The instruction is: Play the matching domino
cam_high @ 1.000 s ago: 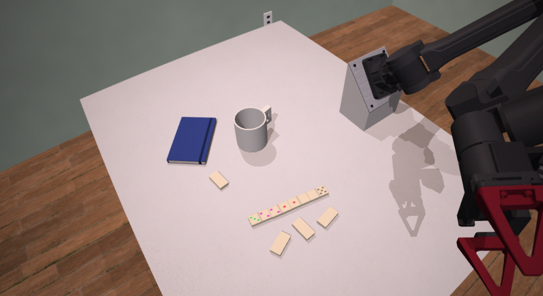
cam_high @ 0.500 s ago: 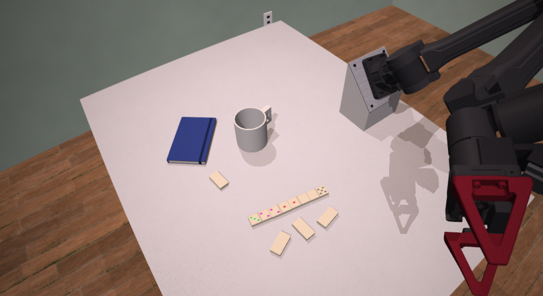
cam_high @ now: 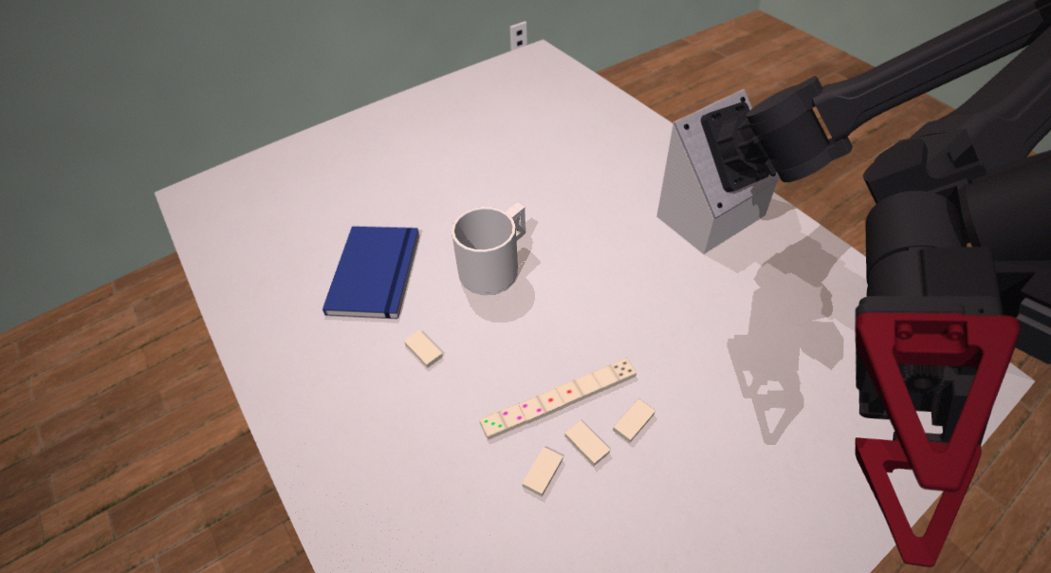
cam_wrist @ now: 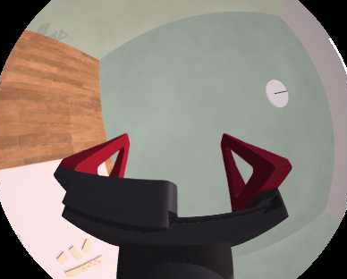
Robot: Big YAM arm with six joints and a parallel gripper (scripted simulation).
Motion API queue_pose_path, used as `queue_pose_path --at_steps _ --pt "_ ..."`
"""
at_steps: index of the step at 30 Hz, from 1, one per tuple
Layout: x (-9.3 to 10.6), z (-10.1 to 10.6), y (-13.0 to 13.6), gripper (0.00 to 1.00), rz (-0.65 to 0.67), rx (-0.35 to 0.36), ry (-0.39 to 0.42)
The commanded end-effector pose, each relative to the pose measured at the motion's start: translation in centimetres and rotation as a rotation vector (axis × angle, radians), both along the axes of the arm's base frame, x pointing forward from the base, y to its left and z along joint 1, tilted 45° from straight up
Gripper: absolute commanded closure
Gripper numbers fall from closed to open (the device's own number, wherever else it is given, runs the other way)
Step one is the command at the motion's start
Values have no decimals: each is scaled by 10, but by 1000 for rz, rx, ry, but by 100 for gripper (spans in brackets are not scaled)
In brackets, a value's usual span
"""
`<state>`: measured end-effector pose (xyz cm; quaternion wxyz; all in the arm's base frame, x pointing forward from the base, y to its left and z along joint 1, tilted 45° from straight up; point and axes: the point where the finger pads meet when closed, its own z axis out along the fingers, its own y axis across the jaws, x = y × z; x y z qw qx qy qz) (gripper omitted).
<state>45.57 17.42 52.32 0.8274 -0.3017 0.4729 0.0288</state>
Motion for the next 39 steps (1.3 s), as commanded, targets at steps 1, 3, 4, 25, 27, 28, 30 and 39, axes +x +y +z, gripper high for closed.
queue_pose_path --at_steps 1,3,4,25,27,28,30,39 --pt "0 19 -4 0 -4 21 -20" --pt "1 24 -5 0 -4 27 -23" --pt "1 27 -5 0 -4 31 -24" --pt "1 27 -5 0 -4 31 -25" --pt "1 27 -5 0 -4 31 -25" --pt "1 27 -5 0 -4 31 -25" --pt "5 6 -10 0 -21 29 25" --pt "27 16 -44 0 -107 113 130"
